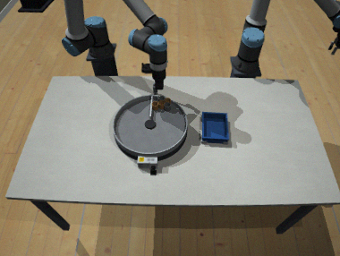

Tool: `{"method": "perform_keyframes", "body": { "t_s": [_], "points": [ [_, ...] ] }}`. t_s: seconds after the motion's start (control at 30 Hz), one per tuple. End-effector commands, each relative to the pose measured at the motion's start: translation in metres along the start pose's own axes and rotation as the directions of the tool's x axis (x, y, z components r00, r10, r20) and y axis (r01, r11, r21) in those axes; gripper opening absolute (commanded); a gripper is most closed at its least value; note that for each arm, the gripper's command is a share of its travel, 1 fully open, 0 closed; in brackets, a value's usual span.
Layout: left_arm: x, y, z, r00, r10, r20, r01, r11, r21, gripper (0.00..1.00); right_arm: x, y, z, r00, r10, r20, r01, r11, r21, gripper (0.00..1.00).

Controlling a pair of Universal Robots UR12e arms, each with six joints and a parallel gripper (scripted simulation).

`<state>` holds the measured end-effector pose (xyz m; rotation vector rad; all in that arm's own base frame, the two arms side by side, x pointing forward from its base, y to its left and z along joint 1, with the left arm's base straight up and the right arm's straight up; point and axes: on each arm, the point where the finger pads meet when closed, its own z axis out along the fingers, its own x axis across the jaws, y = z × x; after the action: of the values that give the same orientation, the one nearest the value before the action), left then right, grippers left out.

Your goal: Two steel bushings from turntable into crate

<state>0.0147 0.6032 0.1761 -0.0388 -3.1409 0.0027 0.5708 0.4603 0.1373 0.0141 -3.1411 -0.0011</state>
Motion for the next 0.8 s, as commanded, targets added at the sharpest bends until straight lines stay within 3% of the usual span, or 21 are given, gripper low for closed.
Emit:
{"method": "perform_keyframes", "body": {
  "t_s": [0.0,0.23,0.47,0.77],
  "points": [
    [0.0,0.001,-0.001,1.0,0.0,0.0,0.0,1.0,-0.002,1.0,0.0,0.0,-0.001,1.0,0.0,0.001,0.0,1.0,-0.001,0.36],
    [0.0,0.001,-0.001,1.0,0.0,0.0,0.0,1.0,-0.002,1.0,0.0,0.0,0.001,1.0,0.0,0.001,0.0,1.0,-0.001,0.36],
    [0.0,0.001,-0.001,1.0,0.0,0.0,0.0,1.0,-0.002,1.0,0.0,0.0,0.024,1.0,0.0,0.001,0.0,1.0,-0.001,0.36],
    [0.0,0.001,-0.001,1.0,0.0,0.0,0.0,1.0,-0.002,1.0,0.0,0.0,0.024,1.0,0.0,0.001,0.0,1.0,-0.001,0.36]
  ]
}}
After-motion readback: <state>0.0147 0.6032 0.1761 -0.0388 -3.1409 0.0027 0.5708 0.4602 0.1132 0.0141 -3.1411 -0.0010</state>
